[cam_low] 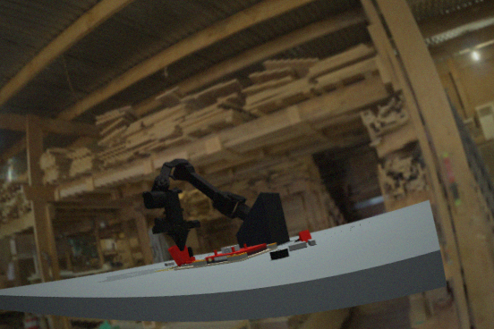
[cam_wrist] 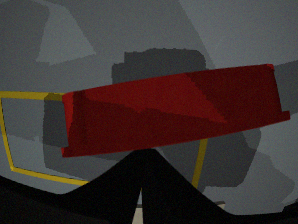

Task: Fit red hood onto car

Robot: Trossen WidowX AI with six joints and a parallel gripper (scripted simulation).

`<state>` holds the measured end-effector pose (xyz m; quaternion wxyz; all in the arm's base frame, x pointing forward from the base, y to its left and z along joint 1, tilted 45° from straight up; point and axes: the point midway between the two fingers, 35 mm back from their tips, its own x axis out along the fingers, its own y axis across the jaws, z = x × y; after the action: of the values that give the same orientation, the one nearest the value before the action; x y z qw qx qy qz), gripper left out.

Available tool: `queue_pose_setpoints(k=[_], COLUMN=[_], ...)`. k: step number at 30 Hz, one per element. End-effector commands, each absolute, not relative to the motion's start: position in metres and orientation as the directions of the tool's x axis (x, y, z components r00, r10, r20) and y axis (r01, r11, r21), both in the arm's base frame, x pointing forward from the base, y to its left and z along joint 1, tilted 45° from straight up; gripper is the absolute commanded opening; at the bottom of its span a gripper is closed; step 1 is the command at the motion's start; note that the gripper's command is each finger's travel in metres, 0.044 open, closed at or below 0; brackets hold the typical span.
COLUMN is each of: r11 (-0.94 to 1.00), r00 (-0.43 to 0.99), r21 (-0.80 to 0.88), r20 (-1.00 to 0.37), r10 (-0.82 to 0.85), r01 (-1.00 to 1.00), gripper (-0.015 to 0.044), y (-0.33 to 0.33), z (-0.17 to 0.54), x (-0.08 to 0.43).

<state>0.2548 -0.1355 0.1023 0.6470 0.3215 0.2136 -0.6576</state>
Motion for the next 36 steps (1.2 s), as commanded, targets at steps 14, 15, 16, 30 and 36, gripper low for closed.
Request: queue_pose_setpoints(k=[14,15,16,30,36], r11=[-0.137,-0.141,-0.144,-0.195,-0.216], r00=[0.048,0.049,0.049,0.05,0.05], r21=[0.205,0.209,0.213,0.264,0.285], r20=[-0.702,-0.702,-0.702,-0.702,-0.703], r10=[-0.71,-0.71,-0.71,-0.71,-0.71], r01=[0.969,0.968,0.966,0.945,0.934], gripper=[0.0,0.0,0.0,0.0,0.0], y=[-0.1361,-0.1361,-0.1362,-0.1369,-0.1372], z=[0.1033,0.1034,0.1034,0.1042,0.1046], x=[0.2556,0.2557,0.2557,0.2557,0.2557])
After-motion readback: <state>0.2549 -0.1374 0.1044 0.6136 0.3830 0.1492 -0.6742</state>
